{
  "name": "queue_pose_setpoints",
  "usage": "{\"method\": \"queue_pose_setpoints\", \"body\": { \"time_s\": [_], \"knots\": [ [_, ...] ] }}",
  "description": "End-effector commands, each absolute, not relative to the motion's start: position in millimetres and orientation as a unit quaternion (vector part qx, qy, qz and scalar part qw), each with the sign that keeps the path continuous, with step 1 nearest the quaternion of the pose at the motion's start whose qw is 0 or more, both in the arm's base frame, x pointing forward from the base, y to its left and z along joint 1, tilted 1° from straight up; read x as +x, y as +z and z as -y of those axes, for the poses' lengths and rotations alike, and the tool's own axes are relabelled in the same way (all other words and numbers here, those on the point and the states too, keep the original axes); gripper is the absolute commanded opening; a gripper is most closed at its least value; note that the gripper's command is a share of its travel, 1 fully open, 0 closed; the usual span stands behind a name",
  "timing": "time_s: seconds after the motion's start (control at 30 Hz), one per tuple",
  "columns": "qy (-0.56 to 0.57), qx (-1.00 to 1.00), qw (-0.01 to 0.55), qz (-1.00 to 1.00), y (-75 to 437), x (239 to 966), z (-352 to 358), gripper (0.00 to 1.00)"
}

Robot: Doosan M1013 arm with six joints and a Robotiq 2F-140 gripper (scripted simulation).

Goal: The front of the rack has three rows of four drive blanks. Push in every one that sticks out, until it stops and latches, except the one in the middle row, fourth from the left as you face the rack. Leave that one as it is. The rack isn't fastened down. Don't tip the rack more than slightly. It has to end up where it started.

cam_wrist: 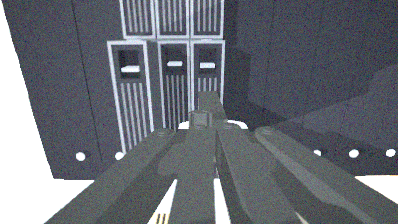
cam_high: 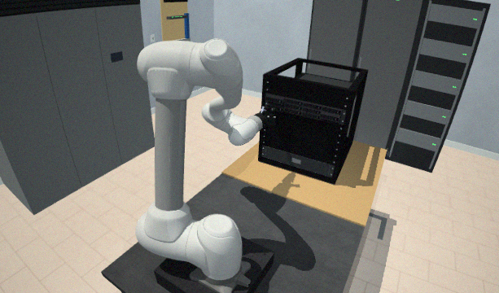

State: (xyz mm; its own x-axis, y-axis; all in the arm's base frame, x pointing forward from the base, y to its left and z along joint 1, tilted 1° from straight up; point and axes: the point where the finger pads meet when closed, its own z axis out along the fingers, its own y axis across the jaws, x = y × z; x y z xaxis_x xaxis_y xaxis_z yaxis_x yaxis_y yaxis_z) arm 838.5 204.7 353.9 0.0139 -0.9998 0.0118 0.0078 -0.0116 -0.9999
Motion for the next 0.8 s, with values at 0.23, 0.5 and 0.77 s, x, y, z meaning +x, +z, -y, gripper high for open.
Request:
{"method": "queue_pose_setpoints", "body": {
  "time_s": [0.23,0.5,0.77],
  "knots": [
    [-0.502,-0.504,0.503,-0.492,354.9,840.4,-204.8,0.10],
    [-0.502,-0.504,0.503,-0.492,354.9,842.7,-204.8,0.10],
    [-0.502,-0.504,0.503,-0.492,354.9,843.4,-204.8,0.10]
  ]
}}
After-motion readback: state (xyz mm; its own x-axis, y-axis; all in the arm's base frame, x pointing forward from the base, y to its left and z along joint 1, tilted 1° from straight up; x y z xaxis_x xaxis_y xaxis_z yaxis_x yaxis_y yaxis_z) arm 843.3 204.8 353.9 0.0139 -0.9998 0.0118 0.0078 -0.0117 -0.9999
